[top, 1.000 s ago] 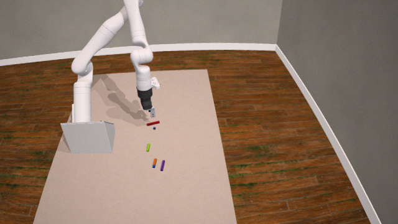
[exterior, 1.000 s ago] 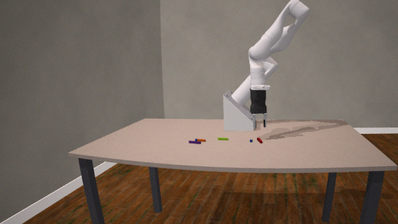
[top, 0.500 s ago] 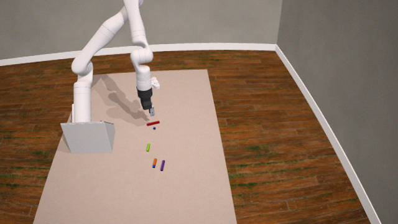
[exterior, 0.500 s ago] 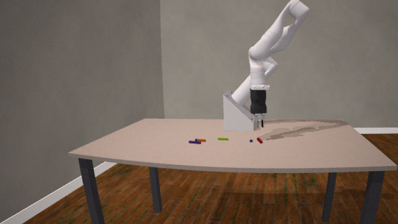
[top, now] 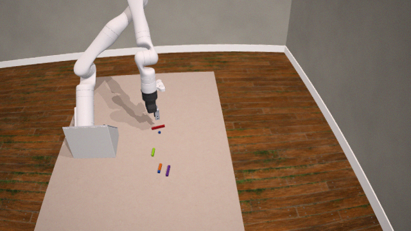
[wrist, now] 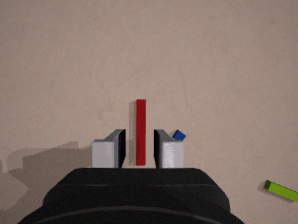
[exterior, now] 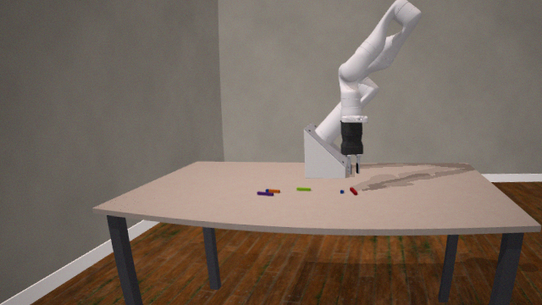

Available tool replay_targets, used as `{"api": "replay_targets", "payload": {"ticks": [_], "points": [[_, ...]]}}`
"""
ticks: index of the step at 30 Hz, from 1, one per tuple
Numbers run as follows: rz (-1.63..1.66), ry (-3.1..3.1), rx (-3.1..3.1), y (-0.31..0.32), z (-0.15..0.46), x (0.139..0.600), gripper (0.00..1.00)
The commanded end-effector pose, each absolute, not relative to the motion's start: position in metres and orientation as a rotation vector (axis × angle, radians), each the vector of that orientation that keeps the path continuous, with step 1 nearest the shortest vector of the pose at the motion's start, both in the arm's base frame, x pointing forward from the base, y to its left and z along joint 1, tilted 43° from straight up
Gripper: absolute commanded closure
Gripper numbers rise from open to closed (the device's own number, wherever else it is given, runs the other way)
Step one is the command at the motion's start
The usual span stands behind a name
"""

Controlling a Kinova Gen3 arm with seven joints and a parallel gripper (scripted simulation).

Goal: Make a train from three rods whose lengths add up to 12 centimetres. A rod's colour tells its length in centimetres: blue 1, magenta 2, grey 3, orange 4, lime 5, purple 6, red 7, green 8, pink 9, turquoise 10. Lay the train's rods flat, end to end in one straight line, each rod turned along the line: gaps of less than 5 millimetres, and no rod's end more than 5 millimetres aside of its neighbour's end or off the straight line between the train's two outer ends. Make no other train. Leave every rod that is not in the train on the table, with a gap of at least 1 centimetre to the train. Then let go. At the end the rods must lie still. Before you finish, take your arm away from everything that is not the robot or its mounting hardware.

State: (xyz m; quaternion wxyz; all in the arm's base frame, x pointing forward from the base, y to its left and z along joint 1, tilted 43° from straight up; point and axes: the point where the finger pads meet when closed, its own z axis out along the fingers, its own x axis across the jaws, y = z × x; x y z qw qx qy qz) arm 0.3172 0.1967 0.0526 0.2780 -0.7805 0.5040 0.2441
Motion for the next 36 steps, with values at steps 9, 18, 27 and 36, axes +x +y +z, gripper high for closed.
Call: {"api": "replay_targets", "payload": {"ticks": [9,18,27,36], "points": [[0.653,1.353,-2.094,0.197,0.052,0.318,0.46],[0.654,1.354,-2.095,0.201,0.048,0.317,0.46],[0.654,1.354,-2.095,0.209,0.039,0.316,0.46],[0.654,1.354,-2.095,0.217,0.031,0.315,0.46]]}}
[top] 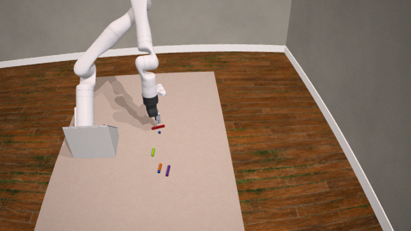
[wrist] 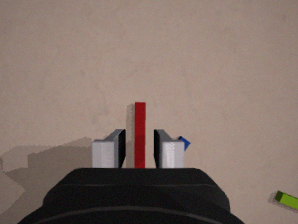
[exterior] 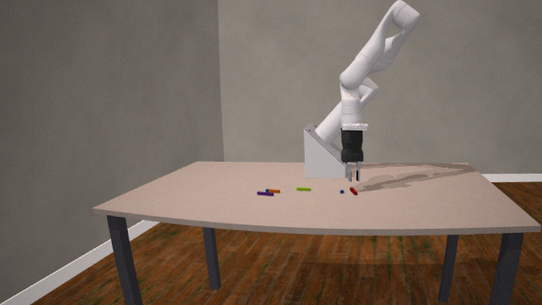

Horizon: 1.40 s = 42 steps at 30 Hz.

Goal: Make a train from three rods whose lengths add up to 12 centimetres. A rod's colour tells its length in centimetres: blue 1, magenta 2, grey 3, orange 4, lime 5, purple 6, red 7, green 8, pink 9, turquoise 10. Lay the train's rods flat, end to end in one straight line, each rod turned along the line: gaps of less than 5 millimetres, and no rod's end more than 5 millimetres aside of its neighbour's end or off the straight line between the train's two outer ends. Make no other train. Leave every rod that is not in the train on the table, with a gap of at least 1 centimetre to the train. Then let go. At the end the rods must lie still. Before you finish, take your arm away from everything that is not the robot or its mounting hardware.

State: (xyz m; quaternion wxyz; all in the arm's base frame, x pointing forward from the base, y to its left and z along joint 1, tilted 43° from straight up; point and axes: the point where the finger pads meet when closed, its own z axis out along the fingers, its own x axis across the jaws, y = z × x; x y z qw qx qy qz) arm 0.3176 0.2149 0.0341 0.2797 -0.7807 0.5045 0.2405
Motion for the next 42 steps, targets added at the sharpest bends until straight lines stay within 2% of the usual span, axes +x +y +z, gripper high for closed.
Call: {"api": "replay_targets", "payload": {"ticks": [1,42], "points": [[0.654,1.354,-2.095,0.218,0.030,0.315,0.46],[0.654,1.354,-2.095,0.231,0.016,0.313,0.46]]}}
